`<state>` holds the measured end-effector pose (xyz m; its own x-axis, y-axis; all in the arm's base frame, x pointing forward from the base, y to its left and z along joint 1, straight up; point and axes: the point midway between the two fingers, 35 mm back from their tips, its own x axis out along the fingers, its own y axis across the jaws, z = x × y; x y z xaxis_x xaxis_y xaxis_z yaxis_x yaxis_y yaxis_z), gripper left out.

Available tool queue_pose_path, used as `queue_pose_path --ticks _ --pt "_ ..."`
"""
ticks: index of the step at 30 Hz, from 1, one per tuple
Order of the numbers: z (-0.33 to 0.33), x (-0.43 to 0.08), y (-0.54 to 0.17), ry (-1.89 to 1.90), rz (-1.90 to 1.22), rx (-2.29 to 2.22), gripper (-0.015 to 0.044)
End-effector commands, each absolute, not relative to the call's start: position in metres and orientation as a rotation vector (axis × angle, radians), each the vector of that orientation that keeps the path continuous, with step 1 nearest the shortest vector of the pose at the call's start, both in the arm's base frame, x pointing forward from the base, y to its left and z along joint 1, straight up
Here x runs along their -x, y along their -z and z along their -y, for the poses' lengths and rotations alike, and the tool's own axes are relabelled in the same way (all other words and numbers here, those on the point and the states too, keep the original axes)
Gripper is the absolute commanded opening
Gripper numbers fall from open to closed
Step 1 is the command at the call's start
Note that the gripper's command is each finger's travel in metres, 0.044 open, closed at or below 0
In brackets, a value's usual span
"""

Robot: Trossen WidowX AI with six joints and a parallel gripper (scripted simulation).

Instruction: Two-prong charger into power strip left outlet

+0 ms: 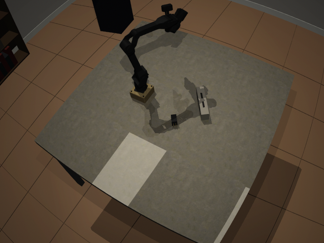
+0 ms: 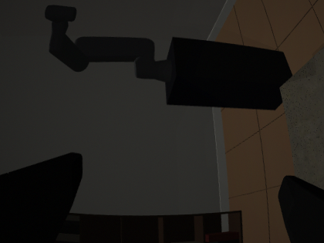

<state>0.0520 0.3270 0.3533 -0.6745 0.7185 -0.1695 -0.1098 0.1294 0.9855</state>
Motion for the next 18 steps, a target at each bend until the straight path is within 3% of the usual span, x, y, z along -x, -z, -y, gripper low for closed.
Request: queue_pose_path --ticks 1,18 --pt "-0.327 -0.053 -0.353 -1.614 -1.756 -0.592 0.0426" --pt "-0.320 -0.142 -0.307 -1.251 -1.639 -0.715 0.0440"
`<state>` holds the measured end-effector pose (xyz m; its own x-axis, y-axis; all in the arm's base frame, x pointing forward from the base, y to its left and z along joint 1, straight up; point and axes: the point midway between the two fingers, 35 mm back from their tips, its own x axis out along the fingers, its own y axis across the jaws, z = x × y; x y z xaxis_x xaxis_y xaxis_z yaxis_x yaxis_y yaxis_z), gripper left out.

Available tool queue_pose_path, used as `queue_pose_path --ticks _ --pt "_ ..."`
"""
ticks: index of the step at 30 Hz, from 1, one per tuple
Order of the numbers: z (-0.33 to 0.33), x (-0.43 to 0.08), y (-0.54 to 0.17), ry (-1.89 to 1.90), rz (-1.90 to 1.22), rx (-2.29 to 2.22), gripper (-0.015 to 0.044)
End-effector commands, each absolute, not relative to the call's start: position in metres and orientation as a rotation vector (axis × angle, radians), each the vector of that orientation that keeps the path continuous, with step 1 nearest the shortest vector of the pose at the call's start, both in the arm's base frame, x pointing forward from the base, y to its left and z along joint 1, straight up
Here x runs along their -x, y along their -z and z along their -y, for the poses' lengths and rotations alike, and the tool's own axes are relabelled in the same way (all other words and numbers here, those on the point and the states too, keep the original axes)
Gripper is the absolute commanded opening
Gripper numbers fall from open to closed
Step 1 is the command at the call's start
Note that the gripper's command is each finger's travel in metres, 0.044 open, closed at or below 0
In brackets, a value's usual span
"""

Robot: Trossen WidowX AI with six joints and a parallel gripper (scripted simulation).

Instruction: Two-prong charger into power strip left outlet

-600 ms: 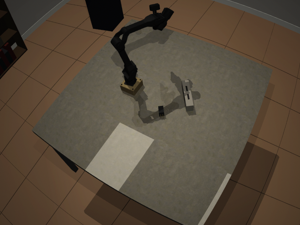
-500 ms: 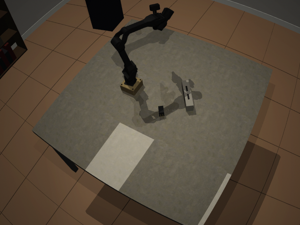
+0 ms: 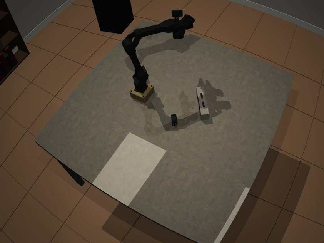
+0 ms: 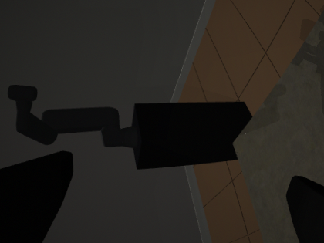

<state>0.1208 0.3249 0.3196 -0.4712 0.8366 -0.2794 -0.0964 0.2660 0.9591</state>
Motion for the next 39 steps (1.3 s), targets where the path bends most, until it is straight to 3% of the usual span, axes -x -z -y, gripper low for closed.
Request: queue_pose_path --ticks 1,39 --pt "-0.319 -0.147 -0.304 -1.228 -1.632 -0.721 0.0440" --pt "-0.185 -0.305 -0.193 -0.397 -1.431 -0.858 0.0440"
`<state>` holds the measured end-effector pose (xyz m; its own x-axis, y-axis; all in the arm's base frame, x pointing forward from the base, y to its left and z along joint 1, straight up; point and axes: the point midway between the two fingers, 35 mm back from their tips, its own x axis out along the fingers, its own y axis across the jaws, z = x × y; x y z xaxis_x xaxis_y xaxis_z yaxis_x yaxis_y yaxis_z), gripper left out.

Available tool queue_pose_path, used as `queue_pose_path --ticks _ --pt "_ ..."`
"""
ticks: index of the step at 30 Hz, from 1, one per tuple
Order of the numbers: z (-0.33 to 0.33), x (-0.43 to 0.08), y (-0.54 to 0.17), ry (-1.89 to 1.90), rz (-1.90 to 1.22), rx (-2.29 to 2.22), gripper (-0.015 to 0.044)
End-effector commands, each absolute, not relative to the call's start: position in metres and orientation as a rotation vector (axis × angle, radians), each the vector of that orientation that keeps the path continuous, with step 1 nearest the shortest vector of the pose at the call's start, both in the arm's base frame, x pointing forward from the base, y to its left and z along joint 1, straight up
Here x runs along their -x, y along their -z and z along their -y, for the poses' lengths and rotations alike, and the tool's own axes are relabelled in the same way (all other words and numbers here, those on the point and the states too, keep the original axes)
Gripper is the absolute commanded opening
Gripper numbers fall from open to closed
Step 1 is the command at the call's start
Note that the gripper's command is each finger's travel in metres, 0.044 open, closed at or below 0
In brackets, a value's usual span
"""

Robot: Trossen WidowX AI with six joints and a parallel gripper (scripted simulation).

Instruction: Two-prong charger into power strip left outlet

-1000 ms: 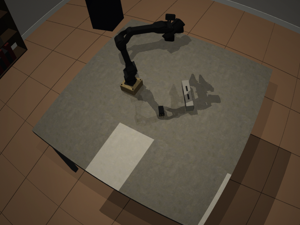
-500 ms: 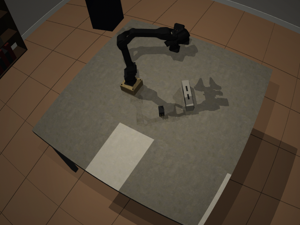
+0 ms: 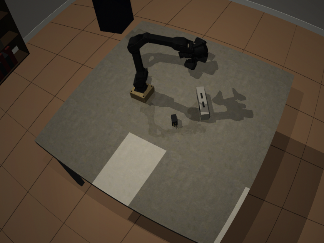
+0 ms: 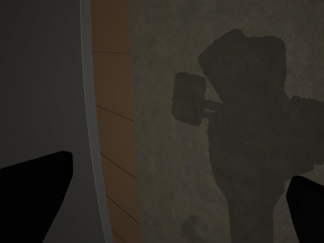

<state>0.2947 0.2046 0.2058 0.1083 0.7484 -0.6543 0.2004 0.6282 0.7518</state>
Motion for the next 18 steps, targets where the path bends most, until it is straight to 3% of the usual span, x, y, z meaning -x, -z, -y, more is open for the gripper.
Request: queue_pose_path --ticks 1,18 --pt "-0.180 -0.308 -0.190 -0.375 -1.427 -0.860 0.0440" --pt "-0.088 -0.335 -0.144 -0.010 -1.388 -0.878 0.0440"
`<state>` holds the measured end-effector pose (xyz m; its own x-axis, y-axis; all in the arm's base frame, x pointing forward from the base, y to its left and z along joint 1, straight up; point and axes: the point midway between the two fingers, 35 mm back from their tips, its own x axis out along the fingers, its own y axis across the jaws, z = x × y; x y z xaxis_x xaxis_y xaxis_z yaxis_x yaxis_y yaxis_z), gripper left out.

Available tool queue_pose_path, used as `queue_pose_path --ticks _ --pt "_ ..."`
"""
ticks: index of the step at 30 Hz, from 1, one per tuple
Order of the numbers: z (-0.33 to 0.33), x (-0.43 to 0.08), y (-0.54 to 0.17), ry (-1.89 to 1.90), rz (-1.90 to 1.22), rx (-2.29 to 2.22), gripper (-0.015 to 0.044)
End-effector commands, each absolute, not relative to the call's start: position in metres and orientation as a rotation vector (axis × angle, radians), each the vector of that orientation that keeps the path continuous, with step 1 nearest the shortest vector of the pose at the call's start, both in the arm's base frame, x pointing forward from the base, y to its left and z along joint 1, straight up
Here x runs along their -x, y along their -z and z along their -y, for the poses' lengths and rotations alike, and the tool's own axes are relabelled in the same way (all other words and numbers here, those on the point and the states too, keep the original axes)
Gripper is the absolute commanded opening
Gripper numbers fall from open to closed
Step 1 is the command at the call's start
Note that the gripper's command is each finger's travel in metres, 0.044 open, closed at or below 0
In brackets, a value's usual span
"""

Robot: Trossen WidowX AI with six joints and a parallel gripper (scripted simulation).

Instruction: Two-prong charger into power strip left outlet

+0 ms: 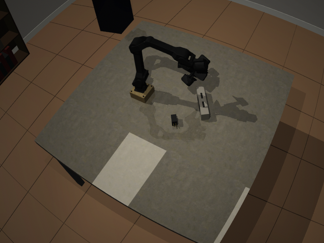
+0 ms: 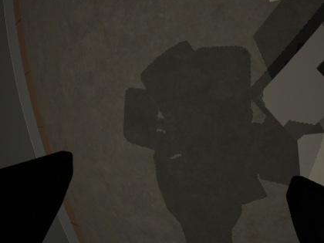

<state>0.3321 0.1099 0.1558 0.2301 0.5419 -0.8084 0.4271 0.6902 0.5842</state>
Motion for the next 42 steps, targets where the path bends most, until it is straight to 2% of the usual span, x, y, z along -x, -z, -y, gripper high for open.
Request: queue_pose_path --ticks 1,20,42 --pt "-0.082 -0.335 -0.142 0.012 -1.386 -0.878 0.0440" --pt "0.024 -0.324 -0.098 0.400 -1.385 -0.878 0.0440" --pt "0.124 -0.267 -0.061 0.801 -1.442 -0.865 0.0440"
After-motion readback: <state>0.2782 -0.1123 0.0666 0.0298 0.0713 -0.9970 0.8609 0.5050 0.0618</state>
